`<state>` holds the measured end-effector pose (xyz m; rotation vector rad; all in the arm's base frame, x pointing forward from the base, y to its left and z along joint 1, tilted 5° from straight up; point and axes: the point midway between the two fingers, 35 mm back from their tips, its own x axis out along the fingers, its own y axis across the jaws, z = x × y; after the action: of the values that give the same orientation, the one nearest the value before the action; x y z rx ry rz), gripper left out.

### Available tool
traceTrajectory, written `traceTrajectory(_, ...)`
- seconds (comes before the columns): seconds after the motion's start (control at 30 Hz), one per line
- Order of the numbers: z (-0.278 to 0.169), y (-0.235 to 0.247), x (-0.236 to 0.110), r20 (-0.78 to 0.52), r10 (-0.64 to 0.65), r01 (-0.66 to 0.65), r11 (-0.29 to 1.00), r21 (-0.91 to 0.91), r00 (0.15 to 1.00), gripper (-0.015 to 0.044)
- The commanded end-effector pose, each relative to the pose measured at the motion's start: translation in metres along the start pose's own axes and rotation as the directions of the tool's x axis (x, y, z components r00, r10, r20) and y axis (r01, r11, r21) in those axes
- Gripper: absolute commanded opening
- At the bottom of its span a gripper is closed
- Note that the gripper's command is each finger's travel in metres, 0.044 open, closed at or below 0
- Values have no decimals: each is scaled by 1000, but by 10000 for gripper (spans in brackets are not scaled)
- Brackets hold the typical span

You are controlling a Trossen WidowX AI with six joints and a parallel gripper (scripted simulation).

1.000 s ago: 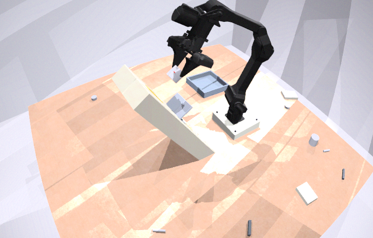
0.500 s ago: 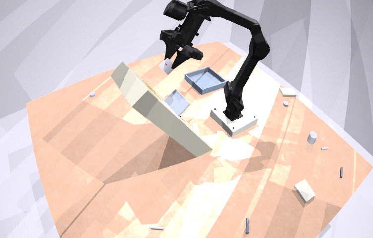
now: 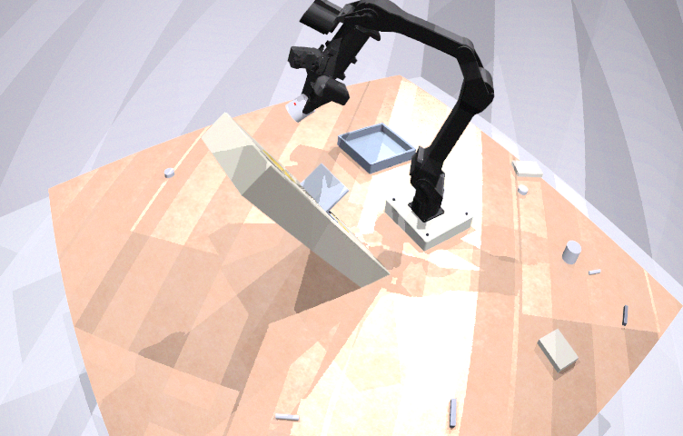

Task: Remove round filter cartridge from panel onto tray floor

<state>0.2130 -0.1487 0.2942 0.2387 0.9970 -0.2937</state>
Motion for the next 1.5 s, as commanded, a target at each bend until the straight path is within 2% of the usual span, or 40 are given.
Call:
traceTrajectory(0.0,-6,-21,2,0,-57,57,994,94,998,0)
traceTrajectory(0.37,-31,-79,4,-35,-208,207,911,356,977,0)
traceTrajectory(0.77,-71,-134,-2,-108,-350,342,723,601,930,0)
traceTrajectory(1.0,-81,-144,0,-122,-369,359,689,630,922,0)
traceTrajectory(1.47,-156,-197,22,-223,-454,443,465,766,863,0)
